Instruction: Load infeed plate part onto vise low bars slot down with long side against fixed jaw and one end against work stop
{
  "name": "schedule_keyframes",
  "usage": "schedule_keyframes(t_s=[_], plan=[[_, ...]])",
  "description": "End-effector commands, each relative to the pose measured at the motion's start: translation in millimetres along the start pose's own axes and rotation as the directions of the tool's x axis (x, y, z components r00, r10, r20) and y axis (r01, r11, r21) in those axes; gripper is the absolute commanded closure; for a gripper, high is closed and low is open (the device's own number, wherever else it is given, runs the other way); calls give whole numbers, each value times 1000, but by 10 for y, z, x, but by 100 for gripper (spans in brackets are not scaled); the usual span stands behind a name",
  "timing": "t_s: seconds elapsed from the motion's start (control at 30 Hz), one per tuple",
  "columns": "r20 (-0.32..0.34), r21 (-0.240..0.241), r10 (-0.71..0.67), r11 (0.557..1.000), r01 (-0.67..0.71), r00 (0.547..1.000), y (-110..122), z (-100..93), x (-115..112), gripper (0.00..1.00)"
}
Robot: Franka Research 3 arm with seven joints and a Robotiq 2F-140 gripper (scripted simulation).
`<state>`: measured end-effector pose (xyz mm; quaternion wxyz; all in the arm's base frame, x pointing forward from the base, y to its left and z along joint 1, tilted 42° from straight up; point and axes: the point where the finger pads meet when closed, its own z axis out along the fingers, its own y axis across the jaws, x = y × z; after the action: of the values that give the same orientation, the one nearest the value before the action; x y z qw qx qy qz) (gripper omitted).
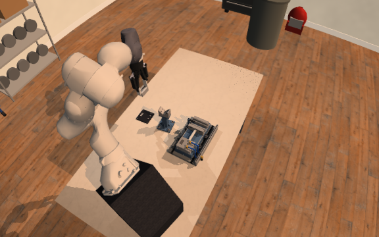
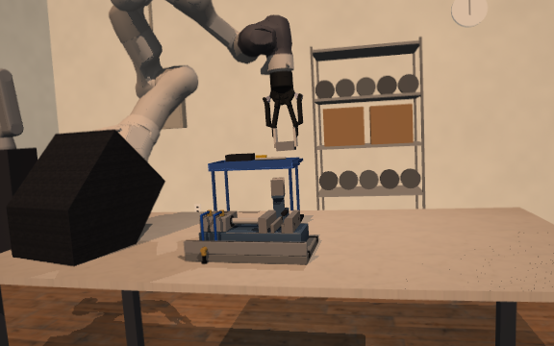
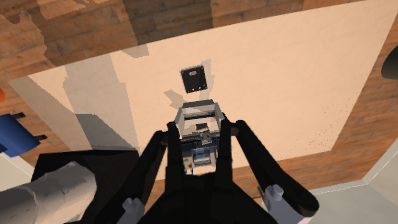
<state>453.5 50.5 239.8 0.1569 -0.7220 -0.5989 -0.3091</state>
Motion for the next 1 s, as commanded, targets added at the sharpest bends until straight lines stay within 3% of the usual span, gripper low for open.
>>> schedule_keyframes(t_s=[0.0,0.4,0.87,0.97], plan=[[8,-10,74,997,-74,997,30,-91,-36,100],[38,-51,240,970,-238,970,90,-355,-145,100],[61,-127,526,847,-516,848,134,-722,-302,100],[61,-129,532,843,-522,845,134,-728,-305,100]])
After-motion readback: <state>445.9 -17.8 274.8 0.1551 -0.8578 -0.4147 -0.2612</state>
